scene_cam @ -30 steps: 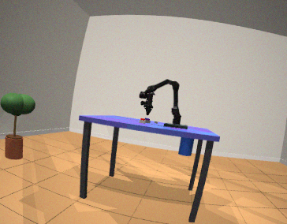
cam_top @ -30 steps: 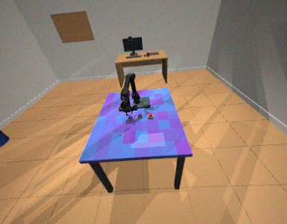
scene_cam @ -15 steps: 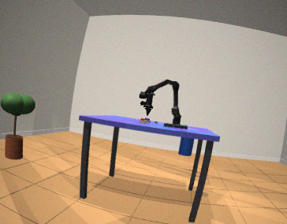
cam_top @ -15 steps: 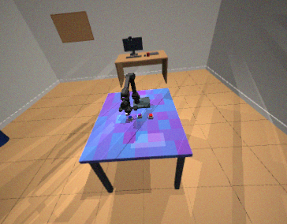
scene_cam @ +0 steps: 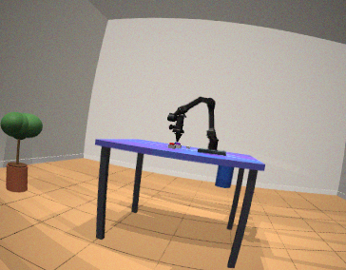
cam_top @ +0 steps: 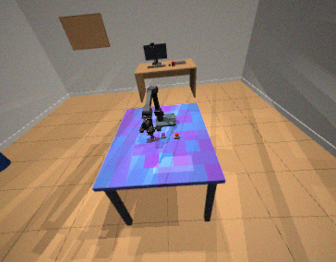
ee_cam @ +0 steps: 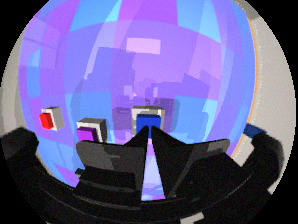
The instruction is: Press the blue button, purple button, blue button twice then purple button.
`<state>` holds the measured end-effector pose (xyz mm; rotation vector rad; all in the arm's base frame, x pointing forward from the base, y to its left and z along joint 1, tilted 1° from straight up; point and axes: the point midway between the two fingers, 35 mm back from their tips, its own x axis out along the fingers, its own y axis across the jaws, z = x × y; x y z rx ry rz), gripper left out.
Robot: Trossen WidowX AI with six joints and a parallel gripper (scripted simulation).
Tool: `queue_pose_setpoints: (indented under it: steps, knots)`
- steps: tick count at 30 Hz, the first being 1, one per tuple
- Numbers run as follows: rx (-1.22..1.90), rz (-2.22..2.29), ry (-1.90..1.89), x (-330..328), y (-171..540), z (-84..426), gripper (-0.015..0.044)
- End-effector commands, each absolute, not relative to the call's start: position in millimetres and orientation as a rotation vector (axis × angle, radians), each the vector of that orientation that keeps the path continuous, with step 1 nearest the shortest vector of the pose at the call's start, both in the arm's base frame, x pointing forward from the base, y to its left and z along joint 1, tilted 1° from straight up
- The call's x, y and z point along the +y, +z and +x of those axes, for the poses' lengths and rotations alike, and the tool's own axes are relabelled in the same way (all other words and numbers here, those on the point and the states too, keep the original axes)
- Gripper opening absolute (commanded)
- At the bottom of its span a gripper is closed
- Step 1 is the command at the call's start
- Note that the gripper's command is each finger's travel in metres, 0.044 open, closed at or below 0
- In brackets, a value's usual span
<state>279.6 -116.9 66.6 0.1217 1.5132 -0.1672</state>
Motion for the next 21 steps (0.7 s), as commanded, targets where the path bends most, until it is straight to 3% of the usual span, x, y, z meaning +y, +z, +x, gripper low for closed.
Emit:
queue_pose_setpoints:
  steps: [1, 21]
  knots:
    - [1.521, 0.122, -0.159, -115.9, 57.2, 278.4, 0.0020]
    - [1.522, 0.122, -0.159, -116.0, 54.8, 278.3, 0.0020]
